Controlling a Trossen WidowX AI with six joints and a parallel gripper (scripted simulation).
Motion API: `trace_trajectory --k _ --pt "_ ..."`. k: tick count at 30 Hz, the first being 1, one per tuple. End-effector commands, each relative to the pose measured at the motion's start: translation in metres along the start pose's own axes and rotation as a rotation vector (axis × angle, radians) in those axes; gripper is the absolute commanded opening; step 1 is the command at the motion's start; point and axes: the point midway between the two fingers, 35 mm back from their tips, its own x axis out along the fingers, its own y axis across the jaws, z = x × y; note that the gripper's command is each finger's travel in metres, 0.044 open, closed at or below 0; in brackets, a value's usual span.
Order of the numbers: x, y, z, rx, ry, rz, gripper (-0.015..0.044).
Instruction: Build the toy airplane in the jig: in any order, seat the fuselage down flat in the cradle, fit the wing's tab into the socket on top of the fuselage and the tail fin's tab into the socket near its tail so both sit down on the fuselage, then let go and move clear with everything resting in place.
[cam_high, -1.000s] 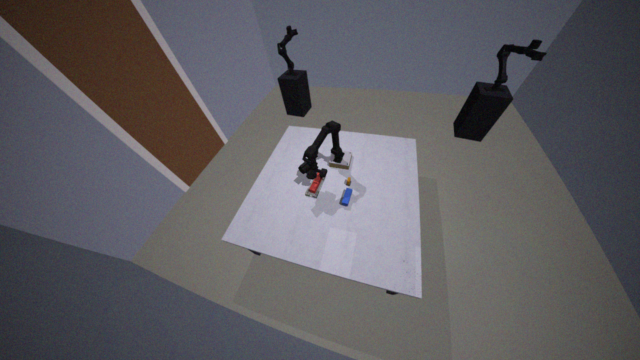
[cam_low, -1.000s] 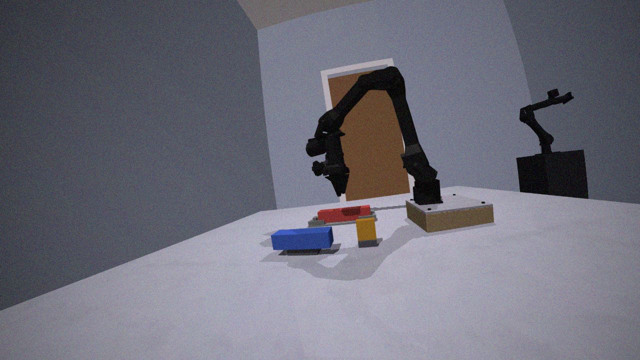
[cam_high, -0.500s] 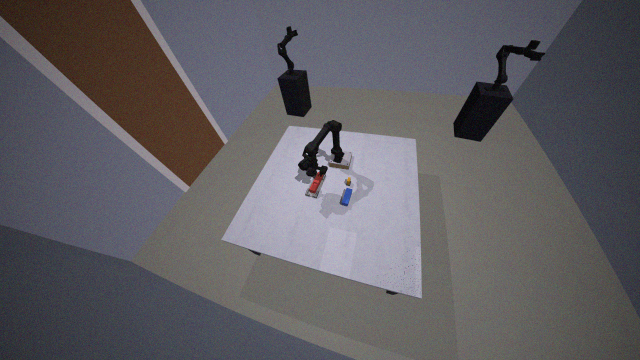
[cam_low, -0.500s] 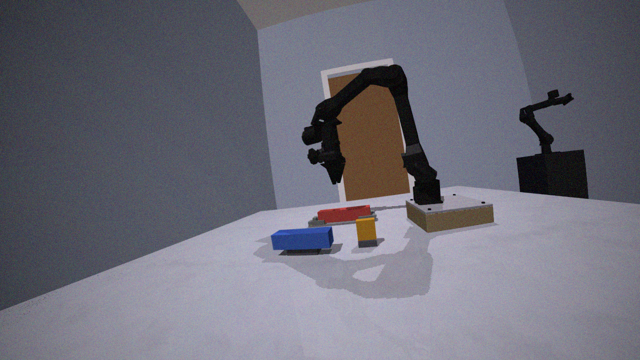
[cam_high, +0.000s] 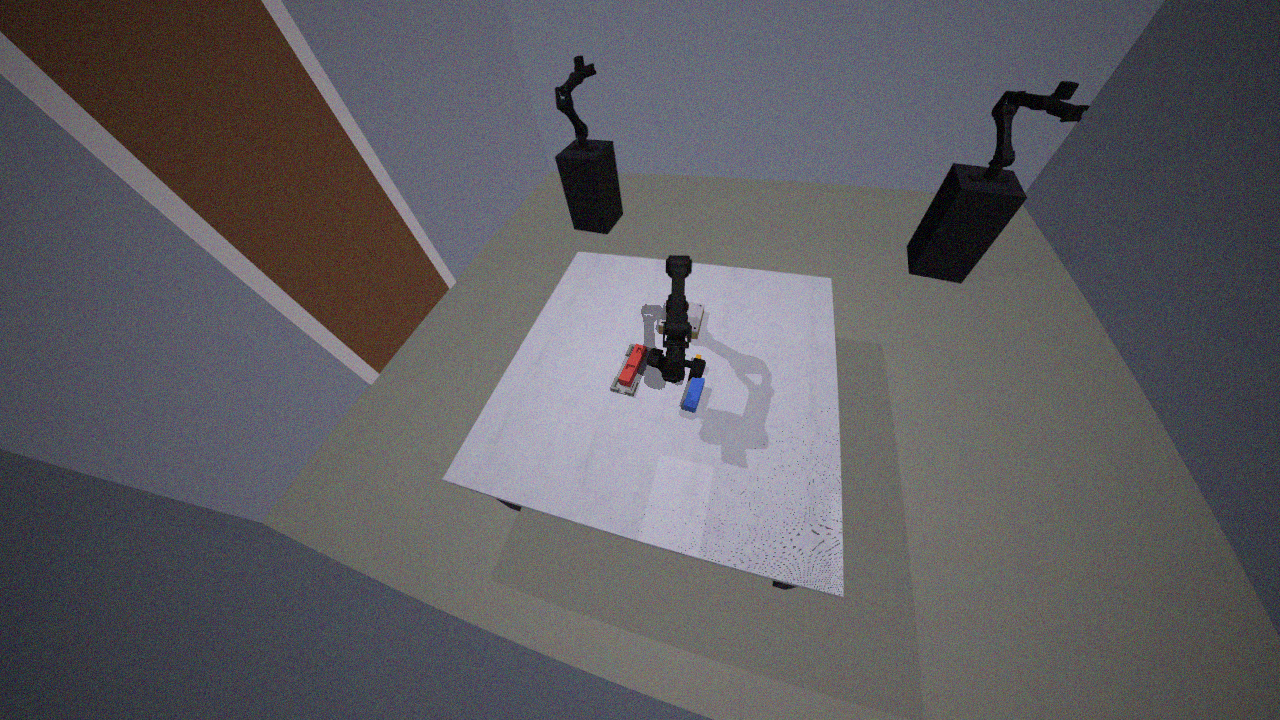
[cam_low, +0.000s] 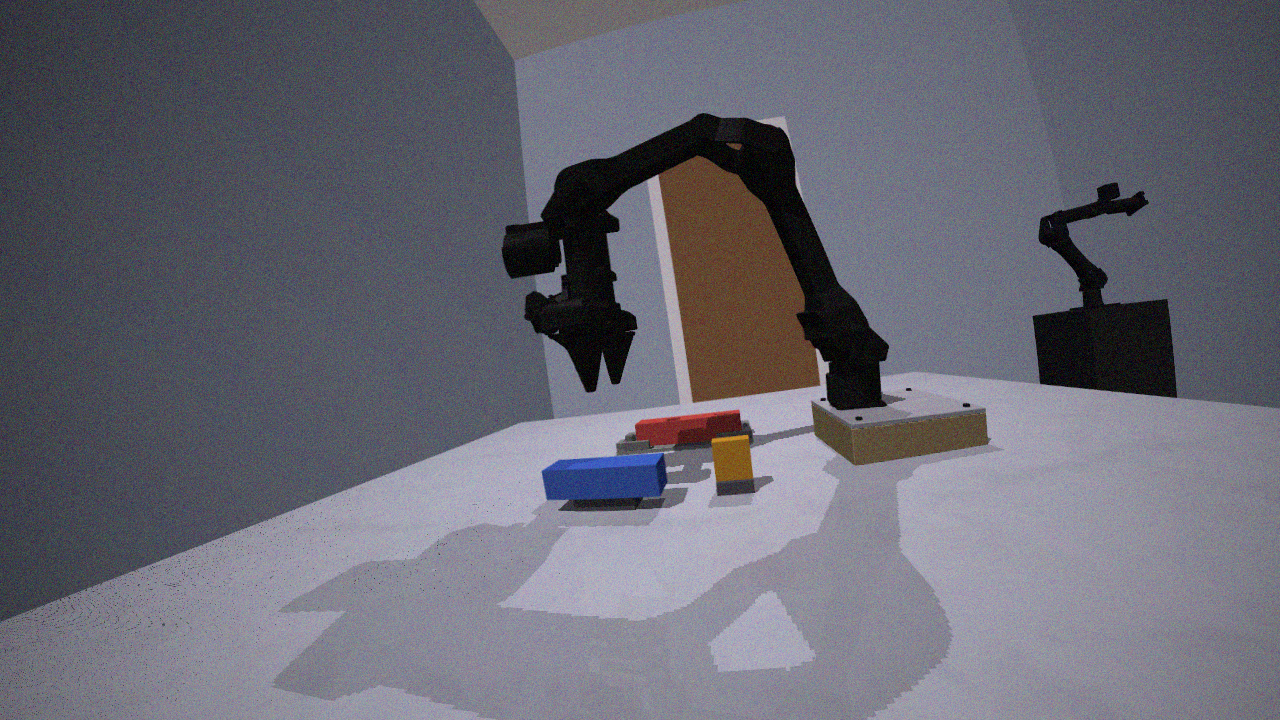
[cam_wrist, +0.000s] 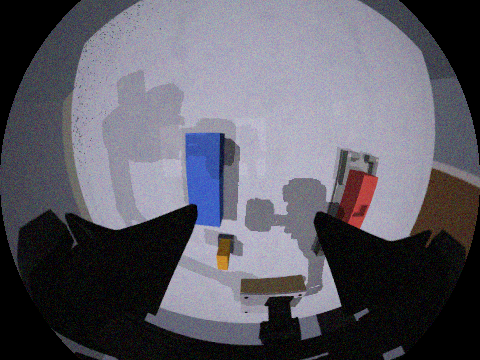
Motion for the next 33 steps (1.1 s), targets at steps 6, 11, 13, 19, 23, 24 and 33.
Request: trace_trajectory --k 6,11,13,19,23,24,33 --pt "0.004 0.065 -0.009 -0.008 0.006 0.010 0.0440" --pt "0.025 0.066 -0.008 -0.008 0.006 0.010 0.0440" --pt "0.044 0.066 -0.009 -0.008 0.006 0.010 0.0440" --pt "0.052 0.066 -0.009 -0.008 0.006 0.010 0.0440" --pt "0.062 0.066 -0.009 -0.008 0.006 0.010 0.0440" --pt "0.062 0.066 -0.009 -0.008 0.006 0.010 0.0440" --pt "0.074 0.066 -0.009 -0.008 0.006 0.010 0.0440"
